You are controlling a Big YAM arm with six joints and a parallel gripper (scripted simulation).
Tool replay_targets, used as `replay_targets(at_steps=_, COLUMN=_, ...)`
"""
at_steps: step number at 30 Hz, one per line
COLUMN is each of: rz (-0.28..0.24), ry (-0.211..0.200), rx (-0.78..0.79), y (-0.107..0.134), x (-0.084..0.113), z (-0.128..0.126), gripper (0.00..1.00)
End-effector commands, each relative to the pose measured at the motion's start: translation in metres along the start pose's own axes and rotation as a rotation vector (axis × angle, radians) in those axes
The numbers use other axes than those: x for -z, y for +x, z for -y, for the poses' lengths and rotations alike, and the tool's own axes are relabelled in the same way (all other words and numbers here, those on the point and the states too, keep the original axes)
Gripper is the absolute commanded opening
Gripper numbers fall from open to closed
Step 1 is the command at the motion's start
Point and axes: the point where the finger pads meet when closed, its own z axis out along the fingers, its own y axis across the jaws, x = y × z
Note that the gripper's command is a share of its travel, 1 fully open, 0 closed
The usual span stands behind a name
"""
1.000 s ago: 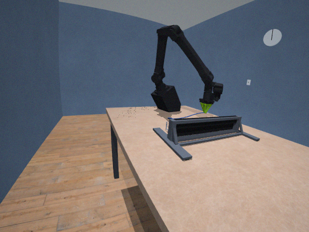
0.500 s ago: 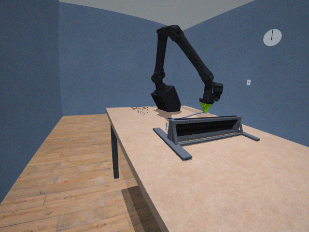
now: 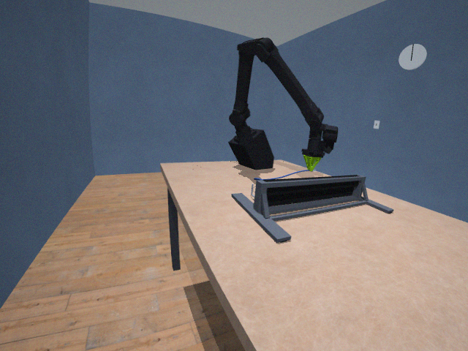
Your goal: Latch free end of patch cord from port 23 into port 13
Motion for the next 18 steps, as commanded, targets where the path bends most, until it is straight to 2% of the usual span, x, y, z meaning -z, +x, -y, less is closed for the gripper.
replay_targets(at_steps=1, rz=0.04, ry=0.049, rx=-0.02, y=-0.014, x=0.023, z=0.019, gripper=0.0)
replay_targets(at_steps=18, rz=0.022, ry=0.023, rx=-0.139, y=0.011, x=0.017, z=0.026, gripper=0.0)
